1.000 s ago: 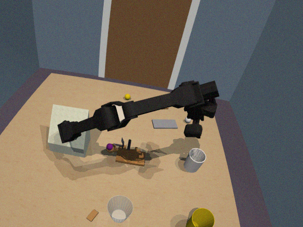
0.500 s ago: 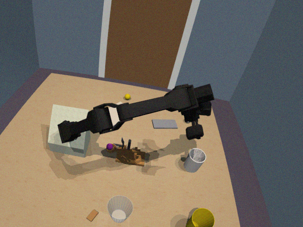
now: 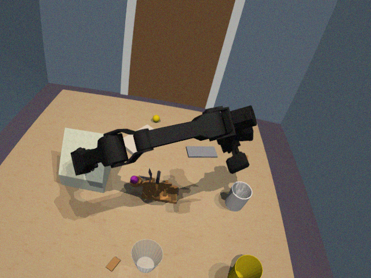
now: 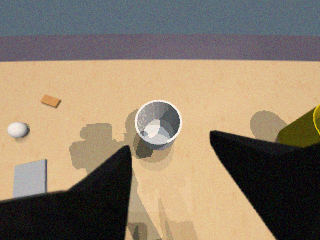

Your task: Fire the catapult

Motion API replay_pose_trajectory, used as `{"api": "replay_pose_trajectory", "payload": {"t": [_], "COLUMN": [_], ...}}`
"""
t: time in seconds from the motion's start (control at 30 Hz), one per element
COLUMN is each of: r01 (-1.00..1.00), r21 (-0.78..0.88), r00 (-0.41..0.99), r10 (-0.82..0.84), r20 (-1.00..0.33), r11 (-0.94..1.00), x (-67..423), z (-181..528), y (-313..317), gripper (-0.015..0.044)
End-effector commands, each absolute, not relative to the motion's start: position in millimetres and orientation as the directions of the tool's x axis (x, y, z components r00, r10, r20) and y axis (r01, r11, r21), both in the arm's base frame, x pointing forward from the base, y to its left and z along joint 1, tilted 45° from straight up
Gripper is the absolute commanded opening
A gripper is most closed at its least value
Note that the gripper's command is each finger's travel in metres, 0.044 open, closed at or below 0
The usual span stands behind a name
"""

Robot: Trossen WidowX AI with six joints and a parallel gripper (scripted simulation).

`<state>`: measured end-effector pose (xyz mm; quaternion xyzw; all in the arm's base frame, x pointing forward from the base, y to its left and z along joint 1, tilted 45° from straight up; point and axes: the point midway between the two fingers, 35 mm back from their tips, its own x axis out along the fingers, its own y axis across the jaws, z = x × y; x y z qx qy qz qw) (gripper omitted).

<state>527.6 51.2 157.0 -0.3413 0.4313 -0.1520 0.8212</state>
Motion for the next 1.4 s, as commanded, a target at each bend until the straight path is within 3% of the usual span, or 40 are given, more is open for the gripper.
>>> {"api": "replay_pose_trajectory", "payload": {"t": [0.0, 0.27, 0.57, 0.97, 1.37], "r01": [-0.049, -0.049, -0.091, -0.419, -0.697], "r21": [-0.691, -0.691, -0.697, -0.682, -0.561], "r00": [0.586, 0.586, 0.563, 0.349, 0.133], "r10": [-0.539, -0.539, -0.54, -0.587, -0.689], "r20": [-0.605, -0.605, -0.625, -0.73, -0.712], "r11": [0.722, 0.722, 0.712, 0.599, 0.446], "x": [527.4, 527.4, 520.7, 452.4, 370.1], "z": [159.3, 159.3, 146.4, 58.0, 1.7], "y": [51.6, 51.6, 56.0, 80.8, 85.5], "gripper": [0.0204, 0.0, 0.0, 0.0, 0.0]}}
